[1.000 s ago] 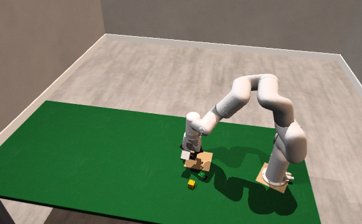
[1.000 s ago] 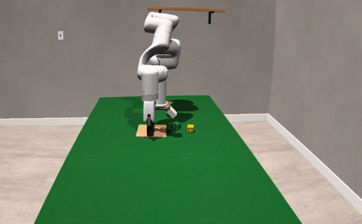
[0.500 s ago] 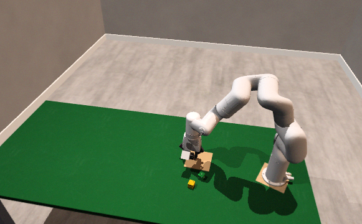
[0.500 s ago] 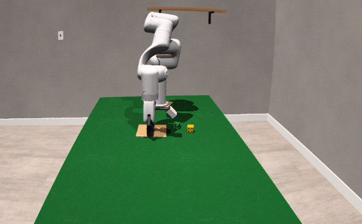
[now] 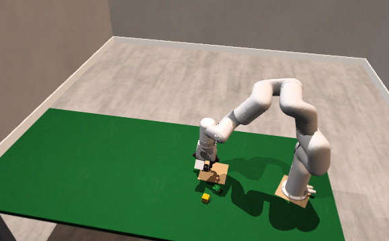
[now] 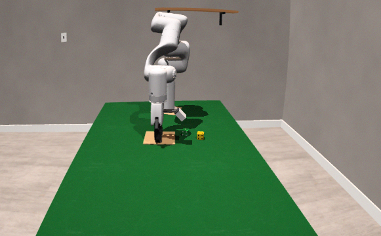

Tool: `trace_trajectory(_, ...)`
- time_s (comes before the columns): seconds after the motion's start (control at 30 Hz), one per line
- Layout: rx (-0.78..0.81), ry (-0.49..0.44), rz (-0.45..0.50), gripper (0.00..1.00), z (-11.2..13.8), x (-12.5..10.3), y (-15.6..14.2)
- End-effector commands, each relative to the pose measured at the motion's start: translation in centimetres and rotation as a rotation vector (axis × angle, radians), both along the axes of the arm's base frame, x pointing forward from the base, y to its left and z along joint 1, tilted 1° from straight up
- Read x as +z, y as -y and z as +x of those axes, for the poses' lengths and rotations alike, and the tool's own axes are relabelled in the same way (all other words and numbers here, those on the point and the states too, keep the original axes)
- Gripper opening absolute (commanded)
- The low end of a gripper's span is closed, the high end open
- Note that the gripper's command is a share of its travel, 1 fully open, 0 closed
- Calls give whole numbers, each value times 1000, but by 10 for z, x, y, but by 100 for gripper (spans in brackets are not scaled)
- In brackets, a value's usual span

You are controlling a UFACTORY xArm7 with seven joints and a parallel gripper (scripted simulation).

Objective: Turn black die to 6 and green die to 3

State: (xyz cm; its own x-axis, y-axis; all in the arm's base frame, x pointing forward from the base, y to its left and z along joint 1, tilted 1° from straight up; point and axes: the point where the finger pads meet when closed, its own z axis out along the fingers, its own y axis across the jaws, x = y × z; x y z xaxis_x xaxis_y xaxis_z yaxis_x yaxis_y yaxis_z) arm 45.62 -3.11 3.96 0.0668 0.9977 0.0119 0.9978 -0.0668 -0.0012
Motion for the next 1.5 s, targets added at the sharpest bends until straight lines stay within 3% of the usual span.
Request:
trace_trajectory(0.0, 0, 5, 0, 47, 1, 26, 0)
trace_trajectory(0.37, 0, 5, 0, 47, 1, 69, 1)
trace_trajectory(0.6, 0, 5, 0, 47, 1, 76, 1)
trace_trajectory(0.63, 0, 5, 0, 100, 1, 76, 1)
trace_trajectory(1.37, 1, 5, 0, 100, 1, 76, 1)
trace_trajectory(1.47, 83, 4, 1, 100, -3, 76, -9)
